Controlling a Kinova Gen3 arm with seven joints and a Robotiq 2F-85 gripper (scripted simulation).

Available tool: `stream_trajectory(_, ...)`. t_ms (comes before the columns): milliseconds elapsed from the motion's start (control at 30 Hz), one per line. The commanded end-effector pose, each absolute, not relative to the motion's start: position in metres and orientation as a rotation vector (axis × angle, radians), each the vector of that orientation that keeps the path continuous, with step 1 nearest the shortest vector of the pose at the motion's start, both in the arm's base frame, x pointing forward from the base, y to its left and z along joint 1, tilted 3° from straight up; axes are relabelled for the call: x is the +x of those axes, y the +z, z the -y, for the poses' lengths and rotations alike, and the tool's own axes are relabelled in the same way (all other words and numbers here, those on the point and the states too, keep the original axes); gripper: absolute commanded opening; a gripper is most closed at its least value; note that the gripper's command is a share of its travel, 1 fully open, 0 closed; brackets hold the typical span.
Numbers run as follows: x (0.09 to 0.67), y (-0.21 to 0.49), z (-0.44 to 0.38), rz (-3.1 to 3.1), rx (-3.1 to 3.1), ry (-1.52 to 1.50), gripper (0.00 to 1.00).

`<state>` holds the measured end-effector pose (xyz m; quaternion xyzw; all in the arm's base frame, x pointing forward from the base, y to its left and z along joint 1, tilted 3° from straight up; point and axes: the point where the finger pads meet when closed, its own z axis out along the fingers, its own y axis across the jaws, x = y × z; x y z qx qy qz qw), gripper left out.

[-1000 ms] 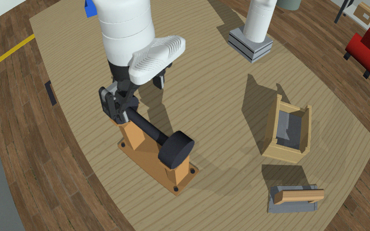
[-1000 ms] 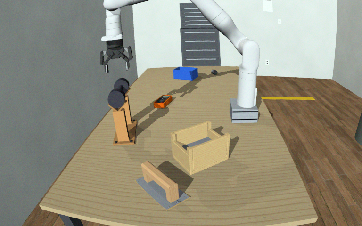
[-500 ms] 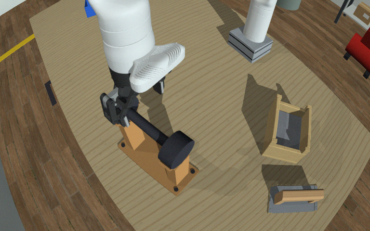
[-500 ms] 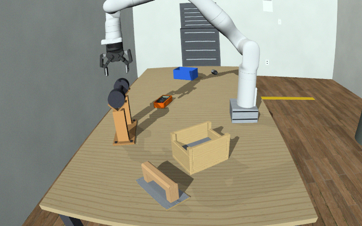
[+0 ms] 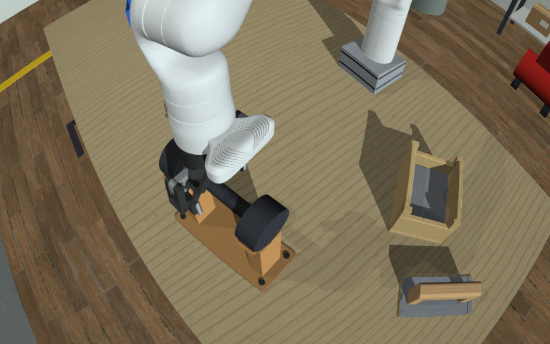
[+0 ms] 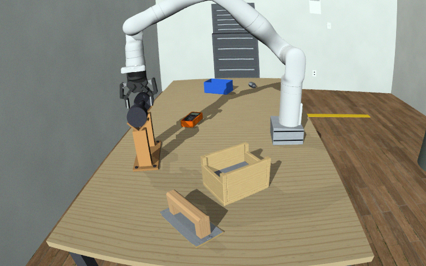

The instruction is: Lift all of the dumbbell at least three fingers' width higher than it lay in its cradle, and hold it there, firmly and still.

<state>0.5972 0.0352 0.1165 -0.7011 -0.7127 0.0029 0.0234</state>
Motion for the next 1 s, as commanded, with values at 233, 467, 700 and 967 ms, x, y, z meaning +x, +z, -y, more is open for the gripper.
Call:
stream_trajectory(233, 0.5951, 0.1083, -0.0352, 2.202, -2.167, 0.018, 1.0)
stream_trajectory(467, 0.5951, 0.1083, -0.0352, 2.202, -2.167, 0.018, 0.1)
stream_trajectory(700, 0.5951, 0.1083, -0.0352, 2.202, -2.167, 0.018, 0.1)
stream_trajectory(967, 0.5951, 0.1083, -0.0352, 2.202, -2.167, 0.018, 0.1)
